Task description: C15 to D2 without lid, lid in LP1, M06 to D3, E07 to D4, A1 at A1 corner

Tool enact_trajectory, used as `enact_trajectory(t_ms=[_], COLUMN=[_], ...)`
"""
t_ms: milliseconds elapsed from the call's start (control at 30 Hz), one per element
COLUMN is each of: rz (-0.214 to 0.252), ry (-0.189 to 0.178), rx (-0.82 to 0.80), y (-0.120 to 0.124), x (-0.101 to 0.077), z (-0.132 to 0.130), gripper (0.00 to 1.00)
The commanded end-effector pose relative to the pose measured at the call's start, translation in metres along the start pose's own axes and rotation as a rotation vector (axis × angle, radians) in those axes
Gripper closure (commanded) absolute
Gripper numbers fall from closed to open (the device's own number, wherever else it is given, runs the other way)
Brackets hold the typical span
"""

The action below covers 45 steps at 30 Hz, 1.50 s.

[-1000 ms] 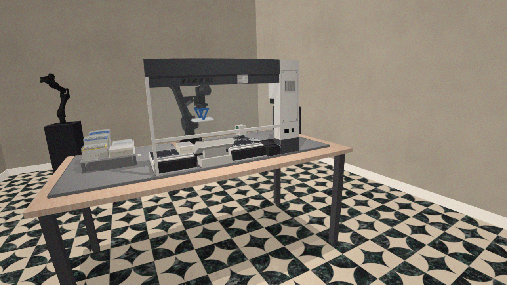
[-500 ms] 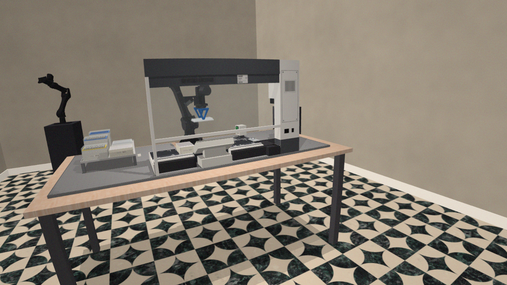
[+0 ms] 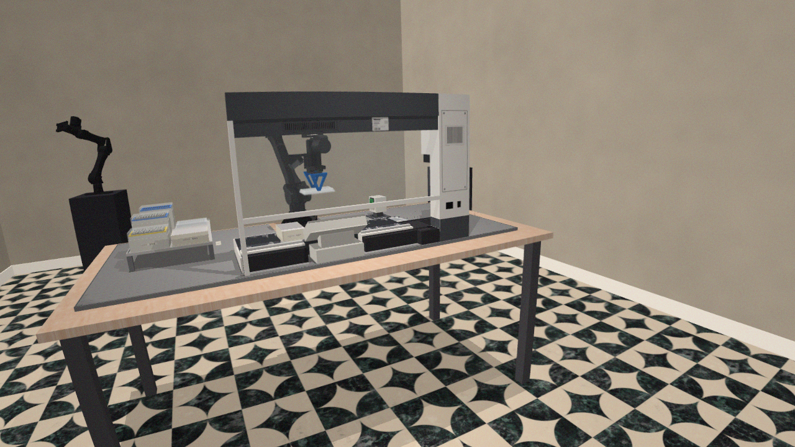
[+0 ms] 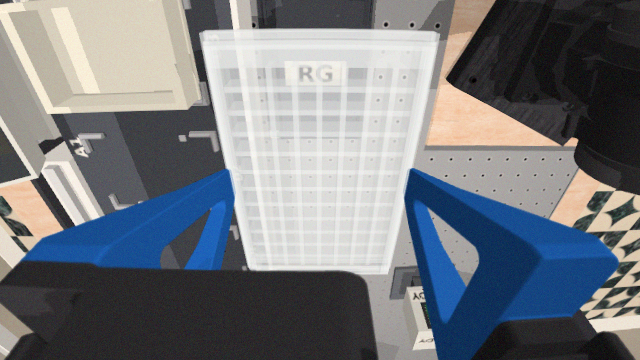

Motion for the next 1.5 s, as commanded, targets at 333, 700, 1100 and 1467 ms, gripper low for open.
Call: enact_trajectory(t_ms=[333,700,1100,1467], rz=[0.0,0.001,0.001,0.001], ry=[-0.016,-0.016,-0.016,-0.016], rx=[0.008,0.008,0.007,0.008], y=[-0.002,-0.002,-0.002,-0.002], x=[0.015,0.034,0.05,0.066], z=[0.008,0.008,0.008,0.009], gripper=[1.0,1.0,1.0,1.0])
Point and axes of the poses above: the point where the finger pads meet when closed, its own x axis out along the fingers, its own z axis across the jaws, y = z × x, the point moved 7 cm from there along -x, back along the fingers, and after that the axes turned 6 degrees about x, right-handed, at the moved point
